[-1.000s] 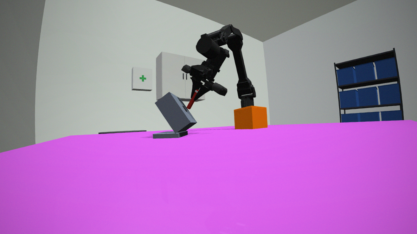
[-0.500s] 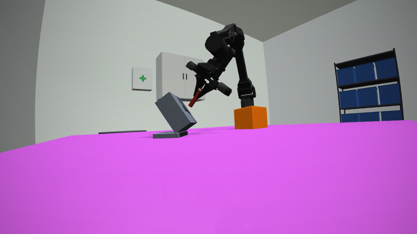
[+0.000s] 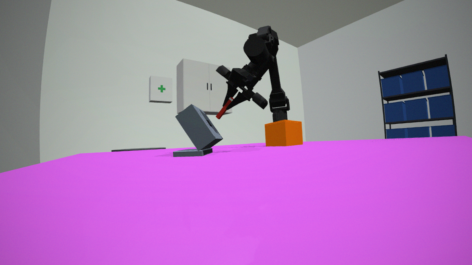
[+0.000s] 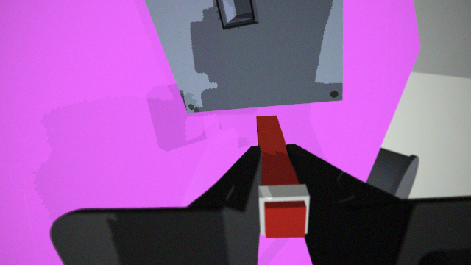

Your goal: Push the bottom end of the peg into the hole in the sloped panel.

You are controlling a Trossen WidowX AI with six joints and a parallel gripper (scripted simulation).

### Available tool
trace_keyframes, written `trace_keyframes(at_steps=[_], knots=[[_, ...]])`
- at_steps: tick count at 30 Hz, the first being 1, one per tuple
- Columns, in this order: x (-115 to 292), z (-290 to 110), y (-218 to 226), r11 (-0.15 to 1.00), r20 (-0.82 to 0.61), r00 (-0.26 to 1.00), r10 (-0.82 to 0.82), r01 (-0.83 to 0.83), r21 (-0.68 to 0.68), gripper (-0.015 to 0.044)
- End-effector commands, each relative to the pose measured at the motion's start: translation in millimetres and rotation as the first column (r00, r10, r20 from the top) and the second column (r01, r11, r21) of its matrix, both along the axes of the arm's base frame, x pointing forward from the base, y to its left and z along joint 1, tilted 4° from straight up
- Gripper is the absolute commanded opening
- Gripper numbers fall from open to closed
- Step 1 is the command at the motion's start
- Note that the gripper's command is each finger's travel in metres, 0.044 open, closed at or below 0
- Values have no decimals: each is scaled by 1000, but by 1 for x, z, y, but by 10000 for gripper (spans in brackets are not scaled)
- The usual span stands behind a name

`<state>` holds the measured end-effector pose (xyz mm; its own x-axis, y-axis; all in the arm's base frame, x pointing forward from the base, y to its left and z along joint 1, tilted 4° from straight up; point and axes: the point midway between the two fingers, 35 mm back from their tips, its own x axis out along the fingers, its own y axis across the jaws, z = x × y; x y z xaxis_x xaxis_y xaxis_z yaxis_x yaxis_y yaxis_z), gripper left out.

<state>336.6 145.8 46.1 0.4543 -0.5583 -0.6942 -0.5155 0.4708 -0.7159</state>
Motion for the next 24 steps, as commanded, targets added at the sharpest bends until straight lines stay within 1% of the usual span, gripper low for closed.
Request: trace_keyframes(at_steps=[1, 24], knots=[[-1, 1, 7, 1000, 21, 1000, 18, -18, -11, 0], [-13, 4, 41, 991, 84, 989, 125, -119, -67, 0]])
